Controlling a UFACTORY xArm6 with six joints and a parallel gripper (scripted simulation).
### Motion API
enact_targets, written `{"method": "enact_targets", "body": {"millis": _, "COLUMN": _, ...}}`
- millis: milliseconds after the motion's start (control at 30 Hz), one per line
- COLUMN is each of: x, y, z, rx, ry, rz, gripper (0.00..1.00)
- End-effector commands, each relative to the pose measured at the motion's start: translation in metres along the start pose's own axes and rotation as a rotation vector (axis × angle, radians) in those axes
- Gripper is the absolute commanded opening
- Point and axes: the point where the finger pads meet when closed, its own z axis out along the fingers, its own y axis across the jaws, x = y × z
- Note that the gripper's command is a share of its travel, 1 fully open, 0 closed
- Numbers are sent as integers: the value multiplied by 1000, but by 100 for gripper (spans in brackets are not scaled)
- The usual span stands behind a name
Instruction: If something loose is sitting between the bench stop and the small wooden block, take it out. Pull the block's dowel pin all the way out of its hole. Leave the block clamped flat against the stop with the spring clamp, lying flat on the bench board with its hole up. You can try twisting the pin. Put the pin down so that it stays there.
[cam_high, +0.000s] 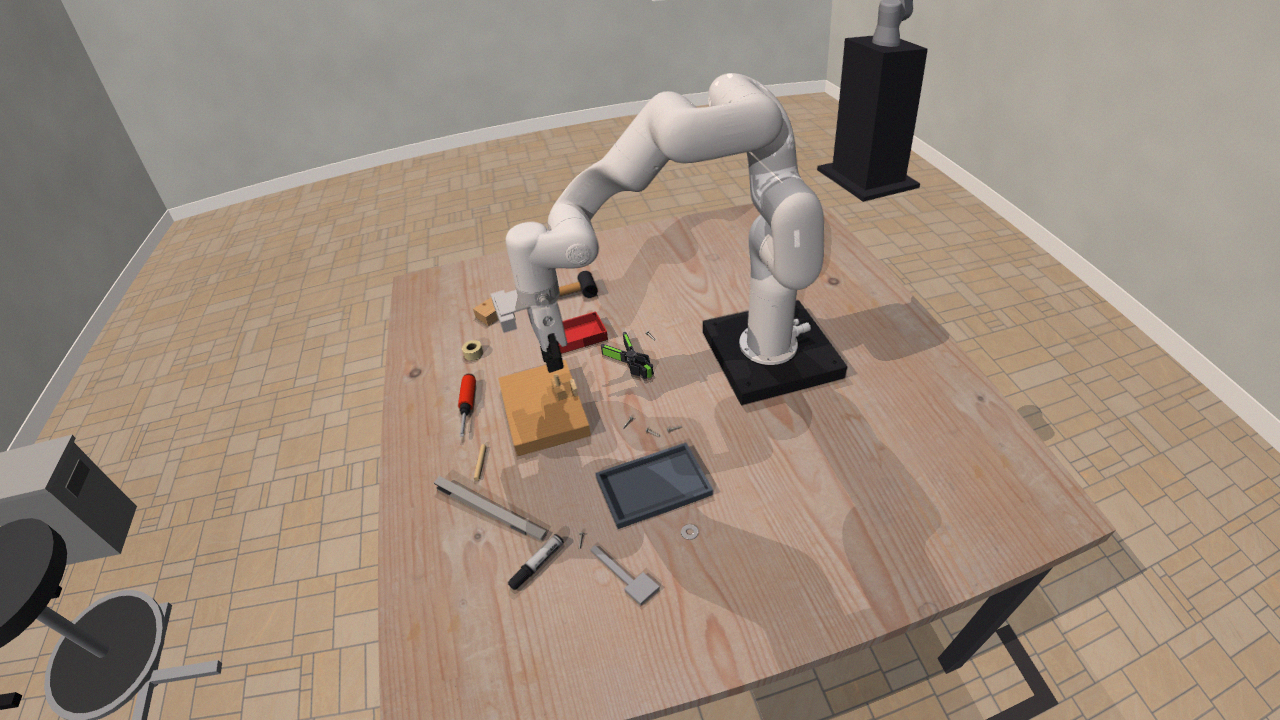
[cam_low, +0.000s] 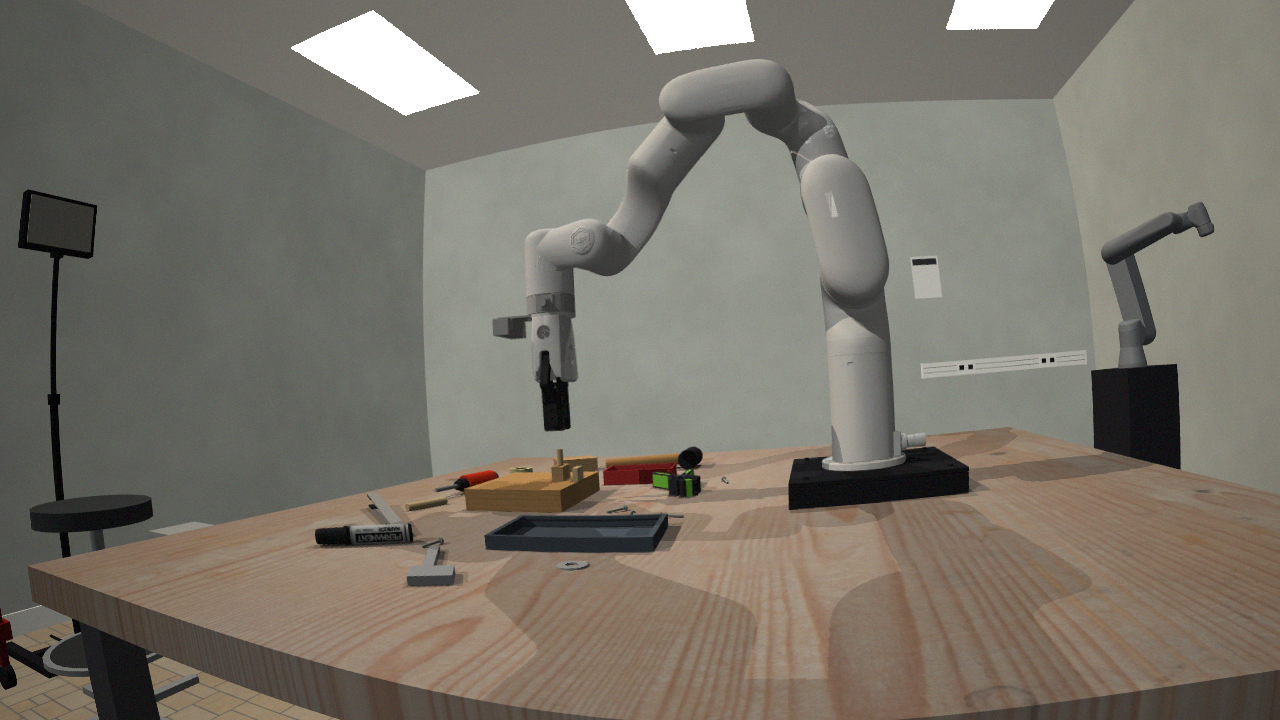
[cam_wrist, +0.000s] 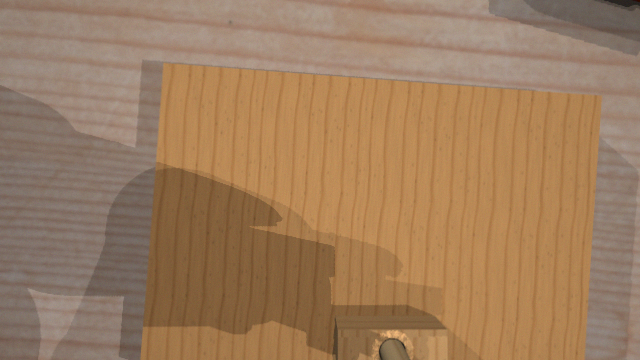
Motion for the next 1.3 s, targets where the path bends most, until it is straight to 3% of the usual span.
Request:
{"method": "enact_targets", "body": {"millis": 0, "x": 1, "y": 0, "z": 4, "rx": -1, "ry": 4, "rz": 0, "gripper": 28}}
{"method": "enact_targets", "body": {"millis": 600, "x": 1, "y": 0, "z": 17, "rx": -1, "ry": 4, "rz": 0, "gripper": 28}}
{"method": "enact_targets", "body": {"millis": 1267, "x": 1, "y": 0, "z": 18, "rx": -1, "ry": 4, "rz": 0, "gripper": 28}}
